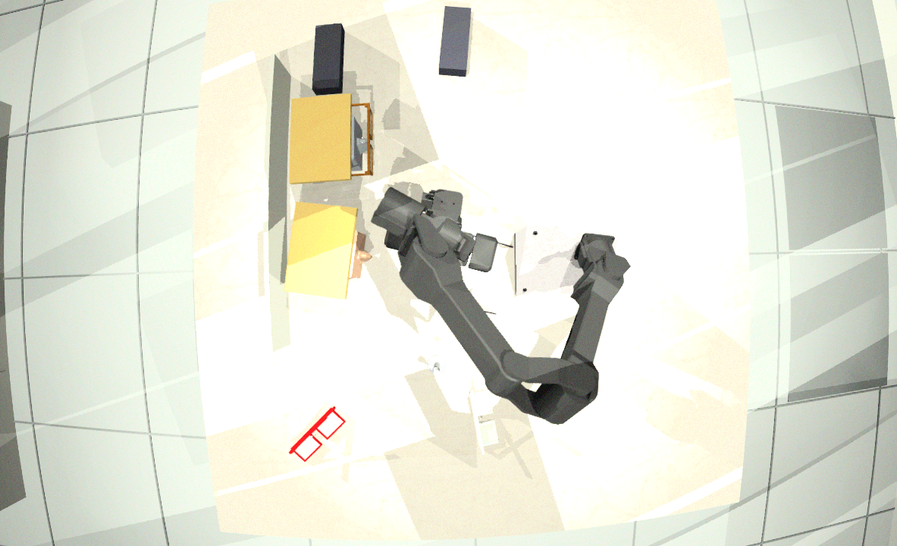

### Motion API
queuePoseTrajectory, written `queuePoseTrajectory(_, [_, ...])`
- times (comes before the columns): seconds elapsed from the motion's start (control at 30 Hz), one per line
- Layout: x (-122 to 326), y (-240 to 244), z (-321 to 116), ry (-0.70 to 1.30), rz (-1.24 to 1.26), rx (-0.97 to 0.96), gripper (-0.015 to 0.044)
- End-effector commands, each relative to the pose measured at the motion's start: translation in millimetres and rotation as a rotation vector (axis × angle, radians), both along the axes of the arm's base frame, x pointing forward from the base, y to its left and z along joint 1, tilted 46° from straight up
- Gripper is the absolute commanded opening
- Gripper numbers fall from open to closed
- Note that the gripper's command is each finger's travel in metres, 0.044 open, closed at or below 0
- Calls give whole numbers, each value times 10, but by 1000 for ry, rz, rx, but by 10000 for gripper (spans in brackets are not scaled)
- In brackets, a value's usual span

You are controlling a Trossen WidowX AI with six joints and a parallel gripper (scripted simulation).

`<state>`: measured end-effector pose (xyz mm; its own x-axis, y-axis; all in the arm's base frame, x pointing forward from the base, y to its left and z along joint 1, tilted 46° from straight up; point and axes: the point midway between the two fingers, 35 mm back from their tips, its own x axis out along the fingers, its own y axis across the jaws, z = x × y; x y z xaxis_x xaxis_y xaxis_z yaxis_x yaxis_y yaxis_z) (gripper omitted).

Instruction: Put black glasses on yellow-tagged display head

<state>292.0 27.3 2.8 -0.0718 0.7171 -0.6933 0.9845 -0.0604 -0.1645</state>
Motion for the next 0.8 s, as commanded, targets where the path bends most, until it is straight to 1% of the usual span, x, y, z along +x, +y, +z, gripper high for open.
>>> queuePoseTrajectory(0.0, [-37,-4,-2,3,8,-4,140])
queuePoseTrajectory(0.77, [-44,200,-208,3,7,-5,140])
